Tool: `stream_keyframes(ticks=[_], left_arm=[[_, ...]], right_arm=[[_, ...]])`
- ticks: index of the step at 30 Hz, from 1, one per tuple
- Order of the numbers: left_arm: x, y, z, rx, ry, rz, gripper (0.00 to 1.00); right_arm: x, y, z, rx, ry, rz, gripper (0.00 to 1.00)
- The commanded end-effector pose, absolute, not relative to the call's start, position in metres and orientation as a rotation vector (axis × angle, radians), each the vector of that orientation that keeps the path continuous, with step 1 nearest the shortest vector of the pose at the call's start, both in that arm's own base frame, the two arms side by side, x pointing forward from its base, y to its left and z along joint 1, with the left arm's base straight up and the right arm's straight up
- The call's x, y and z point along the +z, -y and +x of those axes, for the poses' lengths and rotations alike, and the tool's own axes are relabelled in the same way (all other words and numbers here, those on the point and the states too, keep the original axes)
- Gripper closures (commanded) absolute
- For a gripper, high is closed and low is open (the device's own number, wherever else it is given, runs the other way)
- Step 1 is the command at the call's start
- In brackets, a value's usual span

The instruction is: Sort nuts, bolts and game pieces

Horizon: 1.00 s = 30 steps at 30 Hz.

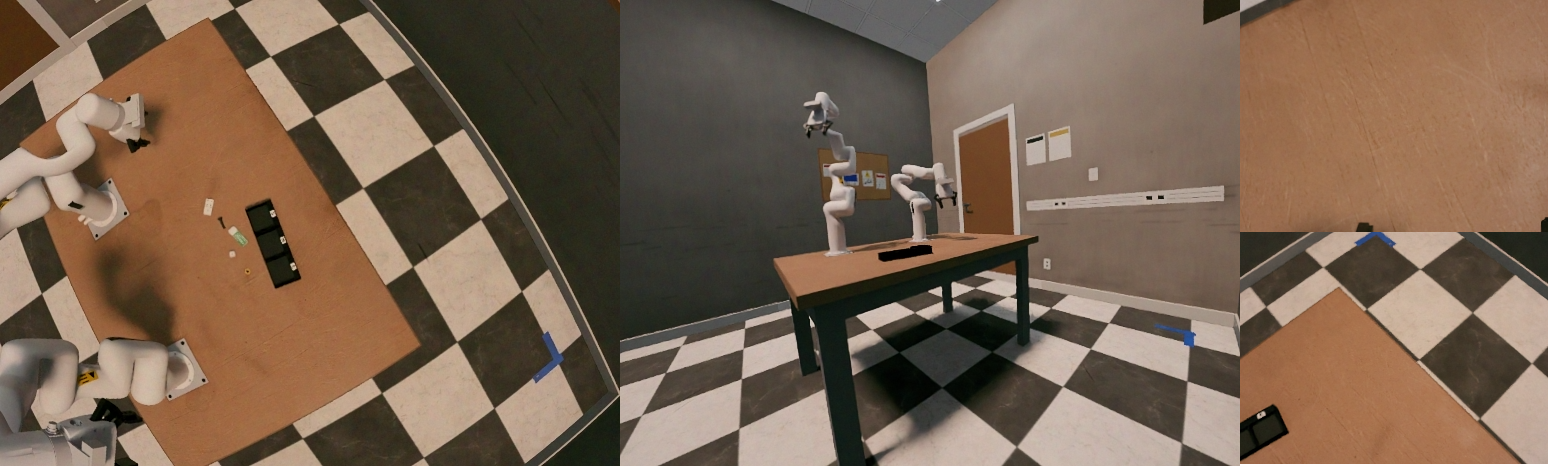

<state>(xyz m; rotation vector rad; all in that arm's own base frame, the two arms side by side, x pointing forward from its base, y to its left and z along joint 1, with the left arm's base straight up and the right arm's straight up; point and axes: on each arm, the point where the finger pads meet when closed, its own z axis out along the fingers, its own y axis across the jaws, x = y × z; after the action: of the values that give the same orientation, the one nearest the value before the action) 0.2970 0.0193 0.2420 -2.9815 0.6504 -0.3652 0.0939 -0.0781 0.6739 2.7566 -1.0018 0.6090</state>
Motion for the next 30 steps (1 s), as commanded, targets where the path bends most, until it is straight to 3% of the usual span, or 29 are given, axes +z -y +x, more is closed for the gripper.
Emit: stream_keyframes(ticks=[1,30], left_arm=[[0.2435,-0.0194,0.2977,-0.370,-0.650,-2.980,0.00],[0.2435,-0.0194,0.2977,-0.370,-0.650,-2.980,0.00]], right_arm=[[0.6742,0.0821,0.0908,0.604,1.051,2.729,0.00],[0.6742,0.0865,0.0865,0.596,1.116,2.694,0.00]])
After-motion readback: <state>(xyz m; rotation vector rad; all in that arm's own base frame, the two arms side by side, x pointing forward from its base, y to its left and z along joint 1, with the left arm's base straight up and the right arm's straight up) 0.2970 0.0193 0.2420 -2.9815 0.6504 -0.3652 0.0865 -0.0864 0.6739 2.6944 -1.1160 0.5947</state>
